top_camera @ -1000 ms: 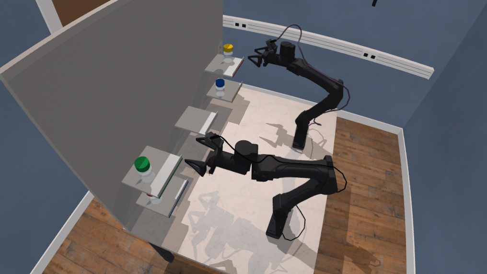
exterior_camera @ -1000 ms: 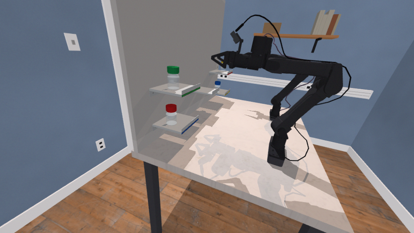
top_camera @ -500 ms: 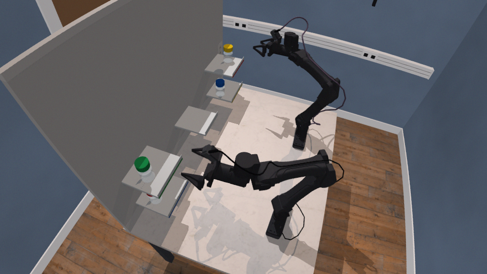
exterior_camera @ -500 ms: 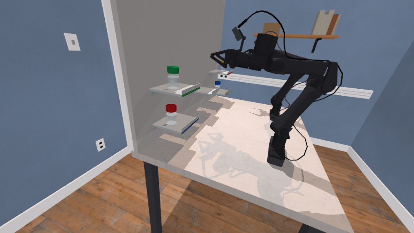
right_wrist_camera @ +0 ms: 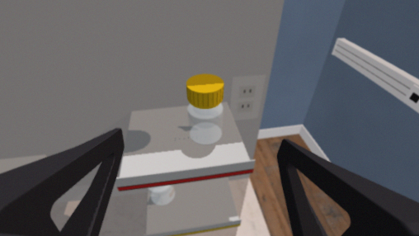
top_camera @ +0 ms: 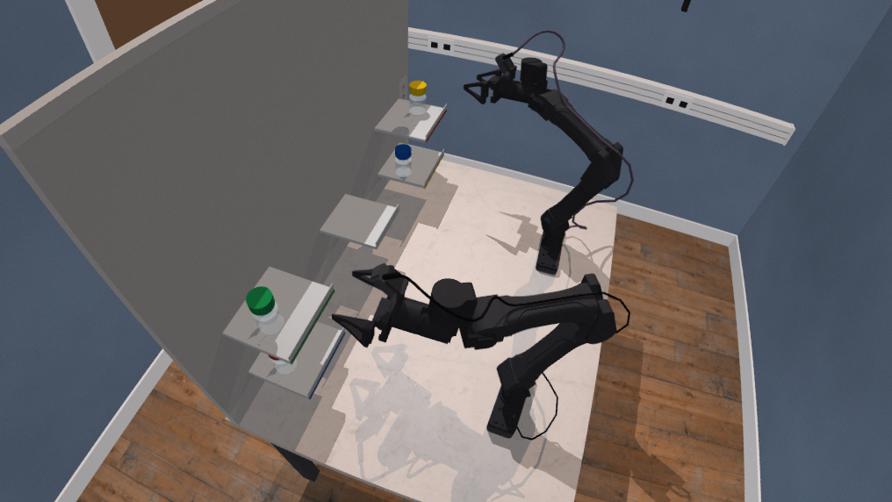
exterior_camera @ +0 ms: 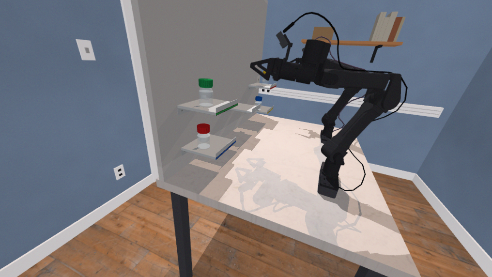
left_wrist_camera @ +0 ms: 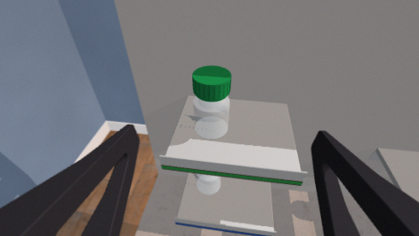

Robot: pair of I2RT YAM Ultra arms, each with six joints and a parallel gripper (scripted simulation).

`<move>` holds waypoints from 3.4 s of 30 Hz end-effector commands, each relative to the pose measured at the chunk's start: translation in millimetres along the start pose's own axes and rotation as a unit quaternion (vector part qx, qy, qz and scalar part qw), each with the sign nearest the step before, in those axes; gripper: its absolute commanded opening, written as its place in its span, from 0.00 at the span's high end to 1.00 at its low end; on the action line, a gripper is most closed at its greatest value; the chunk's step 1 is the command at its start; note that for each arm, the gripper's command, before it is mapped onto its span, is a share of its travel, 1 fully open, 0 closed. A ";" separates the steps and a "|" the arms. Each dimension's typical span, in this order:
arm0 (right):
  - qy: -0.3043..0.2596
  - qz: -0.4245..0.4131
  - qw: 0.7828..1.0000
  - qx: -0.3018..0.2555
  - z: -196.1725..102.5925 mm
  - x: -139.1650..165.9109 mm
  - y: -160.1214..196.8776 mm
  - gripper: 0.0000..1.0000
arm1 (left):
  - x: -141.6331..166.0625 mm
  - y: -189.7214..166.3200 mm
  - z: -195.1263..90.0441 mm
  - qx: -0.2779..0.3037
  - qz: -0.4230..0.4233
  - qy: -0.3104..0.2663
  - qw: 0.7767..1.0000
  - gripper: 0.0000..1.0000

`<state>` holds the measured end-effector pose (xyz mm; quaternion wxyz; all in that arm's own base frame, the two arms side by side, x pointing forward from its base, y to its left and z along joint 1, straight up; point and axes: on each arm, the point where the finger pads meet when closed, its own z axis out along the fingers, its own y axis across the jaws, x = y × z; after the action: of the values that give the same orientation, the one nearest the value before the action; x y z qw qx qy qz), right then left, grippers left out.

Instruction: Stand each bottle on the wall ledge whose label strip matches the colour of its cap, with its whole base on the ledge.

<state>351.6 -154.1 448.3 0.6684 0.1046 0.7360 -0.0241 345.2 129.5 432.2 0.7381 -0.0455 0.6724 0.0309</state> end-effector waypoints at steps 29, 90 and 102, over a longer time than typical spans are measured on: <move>-0.027 -0.006 0.999 -0.033 3.3 149.1 54.6 0.00 | 168.8 9.7 -18.1 0.005 0.009 -0.024 1.000 0.00; -0.002 -0.005 1.000 -0.004 18.7 182.0 -19.3 0.00 | 178.4 10.2 -17.3 0.003 0.006 -0.013 1.000 0.00; 0.051 0.022 0.998 -0.003 12.3 177.7 -14.4 0.00 | 182.7 25.5 12.6 -0.027 0.022 -0.013 0.999 0.19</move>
<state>348.3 -152.3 248.4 0.6406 0.1185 0.7586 -0.0113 354.6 142.2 241.9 0.7378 -0.0481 0.6720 0.0415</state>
